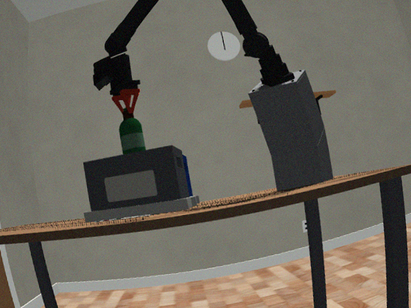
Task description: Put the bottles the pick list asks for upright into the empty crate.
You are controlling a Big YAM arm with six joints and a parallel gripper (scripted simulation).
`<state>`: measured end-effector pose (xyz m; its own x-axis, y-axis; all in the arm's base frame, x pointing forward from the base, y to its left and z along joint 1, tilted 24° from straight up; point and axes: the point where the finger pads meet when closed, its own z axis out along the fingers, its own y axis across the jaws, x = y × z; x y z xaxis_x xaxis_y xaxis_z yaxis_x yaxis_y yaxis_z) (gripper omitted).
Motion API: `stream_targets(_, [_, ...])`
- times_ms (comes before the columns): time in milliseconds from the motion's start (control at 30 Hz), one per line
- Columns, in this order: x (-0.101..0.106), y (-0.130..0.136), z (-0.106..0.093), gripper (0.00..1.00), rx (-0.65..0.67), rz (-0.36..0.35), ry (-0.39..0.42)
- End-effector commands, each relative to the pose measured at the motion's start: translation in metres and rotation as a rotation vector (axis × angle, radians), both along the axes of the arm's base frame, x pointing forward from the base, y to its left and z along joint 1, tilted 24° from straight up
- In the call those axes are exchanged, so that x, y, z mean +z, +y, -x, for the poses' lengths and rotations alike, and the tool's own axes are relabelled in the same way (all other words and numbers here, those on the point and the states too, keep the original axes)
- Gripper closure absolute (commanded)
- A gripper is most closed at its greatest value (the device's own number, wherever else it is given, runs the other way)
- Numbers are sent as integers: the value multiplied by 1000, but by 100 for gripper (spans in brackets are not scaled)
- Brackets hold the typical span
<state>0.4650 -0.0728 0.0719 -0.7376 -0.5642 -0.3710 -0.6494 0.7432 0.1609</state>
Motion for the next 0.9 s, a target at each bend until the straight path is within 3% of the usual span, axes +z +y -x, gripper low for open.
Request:
stream_targets(0, [37,-10,-34,100,-13,32,-105])
stream_targets(133, [23,-12,-34,100,-18,26,-84])
stream_targets(233, [24,-10,-34,100,-15,27,-88])
stream_targets(267, [34,-8,-35,100,-11,34,-111])
stream_targets(467, [28,-11,-34,100,-22,33,-110])
stream_targets(567, [4,-1,-14,100,-17,18,-59])
stream_targets(667, [7,0,-22,100,-12,22,-76])
stream_targets(800, [5,1,-19,100,-14,22,-74])
stream_targets(833, [16,-6,-31,100,-19,31,-106])
stream_targets(867, [8,-4,-26,100,-18,26,-88])
